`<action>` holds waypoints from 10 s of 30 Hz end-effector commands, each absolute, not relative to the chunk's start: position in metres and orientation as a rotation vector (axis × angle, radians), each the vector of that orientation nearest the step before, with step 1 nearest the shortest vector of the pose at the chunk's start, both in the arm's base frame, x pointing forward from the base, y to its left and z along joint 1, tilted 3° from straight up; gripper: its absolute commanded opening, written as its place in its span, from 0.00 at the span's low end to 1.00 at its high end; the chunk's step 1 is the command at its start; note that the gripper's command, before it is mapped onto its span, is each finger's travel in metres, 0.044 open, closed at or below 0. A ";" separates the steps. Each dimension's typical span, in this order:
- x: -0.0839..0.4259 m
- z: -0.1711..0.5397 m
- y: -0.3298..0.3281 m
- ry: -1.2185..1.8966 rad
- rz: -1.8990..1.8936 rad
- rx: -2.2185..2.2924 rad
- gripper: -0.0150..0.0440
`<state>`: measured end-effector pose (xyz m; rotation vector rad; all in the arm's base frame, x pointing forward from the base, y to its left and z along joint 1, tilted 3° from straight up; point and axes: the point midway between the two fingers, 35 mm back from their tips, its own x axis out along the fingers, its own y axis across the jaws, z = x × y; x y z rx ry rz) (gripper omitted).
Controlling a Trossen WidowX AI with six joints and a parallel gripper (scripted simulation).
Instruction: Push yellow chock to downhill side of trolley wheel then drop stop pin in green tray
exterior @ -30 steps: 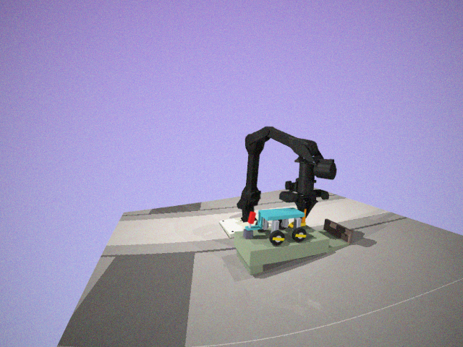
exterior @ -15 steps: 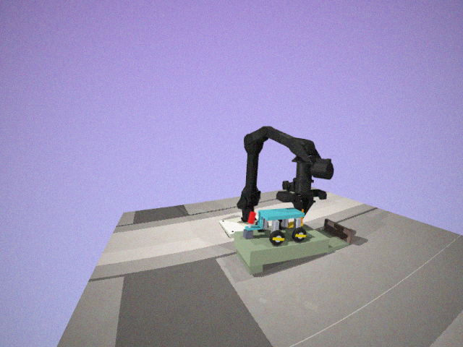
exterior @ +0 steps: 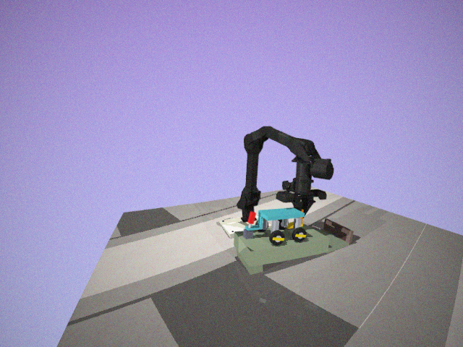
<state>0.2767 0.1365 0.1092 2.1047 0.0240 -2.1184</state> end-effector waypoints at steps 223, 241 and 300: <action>0.332 0.193 -0.081 -2.297 -1.895 2.569 0.25; 0.274 0.192 -0.090 -2.298 -1.898 2.560 0.25; 0.235 0.160 0.094 -2.293 -1.935 2.552 0.25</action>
